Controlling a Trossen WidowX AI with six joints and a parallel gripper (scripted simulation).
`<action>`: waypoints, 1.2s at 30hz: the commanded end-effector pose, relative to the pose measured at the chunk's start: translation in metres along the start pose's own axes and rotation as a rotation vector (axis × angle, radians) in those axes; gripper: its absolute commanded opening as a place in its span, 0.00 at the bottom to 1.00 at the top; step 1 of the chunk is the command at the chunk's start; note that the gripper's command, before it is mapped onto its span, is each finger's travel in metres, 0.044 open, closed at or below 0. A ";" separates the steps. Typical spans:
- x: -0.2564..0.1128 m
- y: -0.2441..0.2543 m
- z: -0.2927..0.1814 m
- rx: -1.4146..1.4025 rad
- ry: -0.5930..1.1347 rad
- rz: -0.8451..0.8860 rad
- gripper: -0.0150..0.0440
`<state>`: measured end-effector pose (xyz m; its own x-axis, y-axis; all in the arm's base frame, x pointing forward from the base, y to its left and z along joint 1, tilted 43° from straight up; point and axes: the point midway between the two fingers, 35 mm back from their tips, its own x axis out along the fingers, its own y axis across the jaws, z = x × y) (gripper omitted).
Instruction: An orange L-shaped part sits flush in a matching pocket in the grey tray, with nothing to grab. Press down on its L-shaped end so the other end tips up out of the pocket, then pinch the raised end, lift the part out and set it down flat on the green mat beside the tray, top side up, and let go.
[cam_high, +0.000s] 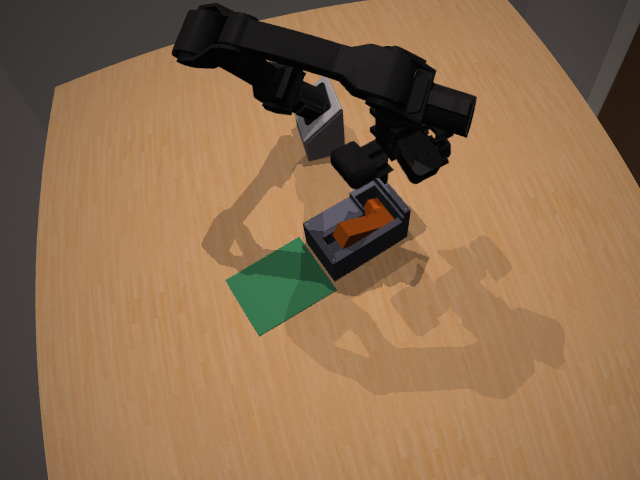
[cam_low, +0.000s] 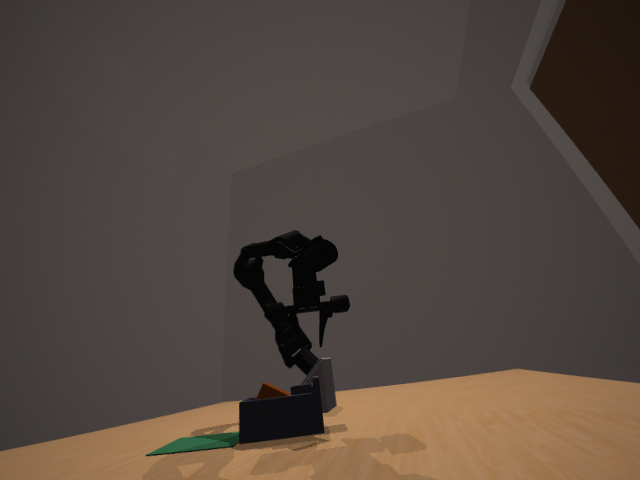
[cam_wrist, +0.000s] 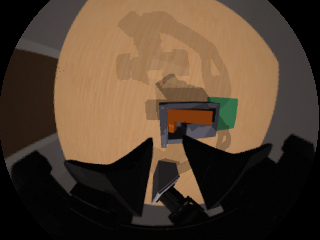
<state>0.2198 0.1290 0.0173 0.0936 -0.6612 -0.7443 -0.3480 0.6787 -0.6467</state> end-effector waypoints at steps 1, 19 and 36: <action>0.002 0.000 0.000 0.000 0.000 0.000 0.56; 0.080 -0.002 -0.004 0.004 0.016 -0.005 0.56; 0.108 -0.003 -0.005 0.004 0.016 -0.007 0.56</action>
<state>0.2276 0.0589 -0.0568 0.0840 -0.6650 -0.7421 -0.3361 0.6822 -0.6494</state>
